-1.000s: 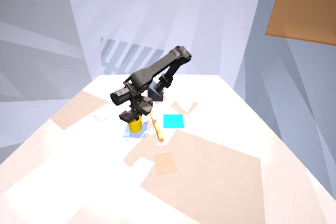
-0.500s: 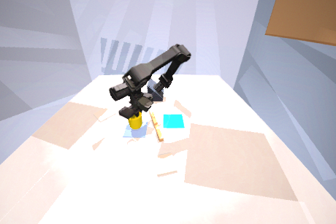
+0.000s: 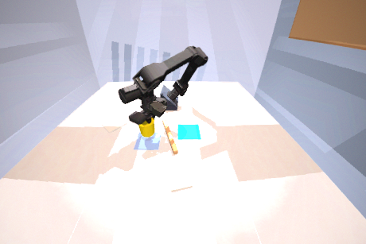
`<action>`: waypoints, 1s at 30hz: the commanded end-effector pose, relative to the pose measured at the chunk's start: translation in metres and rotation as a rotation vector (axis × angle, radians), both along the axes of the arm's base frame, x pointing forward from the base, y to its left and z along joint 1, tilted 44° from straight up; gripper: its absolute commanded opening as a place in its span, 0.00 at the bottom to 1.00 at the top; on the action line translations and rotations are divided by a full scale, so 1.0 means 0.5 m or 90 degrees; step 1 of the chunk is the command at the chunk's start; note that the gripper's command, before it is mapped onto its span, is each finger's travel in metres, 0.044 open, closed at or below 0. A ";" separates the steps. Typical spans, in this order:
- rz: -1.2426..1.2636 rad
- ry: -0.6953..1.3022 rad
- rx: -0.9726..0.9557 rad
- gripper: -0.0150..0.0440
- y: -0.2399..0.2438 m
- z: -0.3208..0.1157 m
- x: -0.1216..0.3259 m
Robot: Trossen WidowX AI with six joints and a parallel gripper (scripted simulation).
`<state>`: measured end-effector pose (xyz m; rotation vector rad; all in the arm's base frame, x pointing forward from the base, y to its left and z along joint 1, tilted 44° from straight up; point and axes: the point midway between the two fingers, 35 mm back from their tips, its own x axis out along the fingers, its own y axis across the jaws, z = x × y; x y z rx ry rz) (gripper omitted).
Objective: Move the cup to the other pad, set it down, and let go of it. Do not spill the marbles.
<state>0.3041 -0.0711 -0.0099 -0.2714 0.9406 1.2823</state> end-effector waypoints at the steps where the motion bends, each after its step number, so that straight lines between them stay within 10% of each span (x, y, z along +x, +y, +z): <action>1: 0.000 0.000 0.000 0.25 0.000 0.000 0.000; 30: 0.000 -0.002 -0.002 0.25 0.051 0.052 -0.026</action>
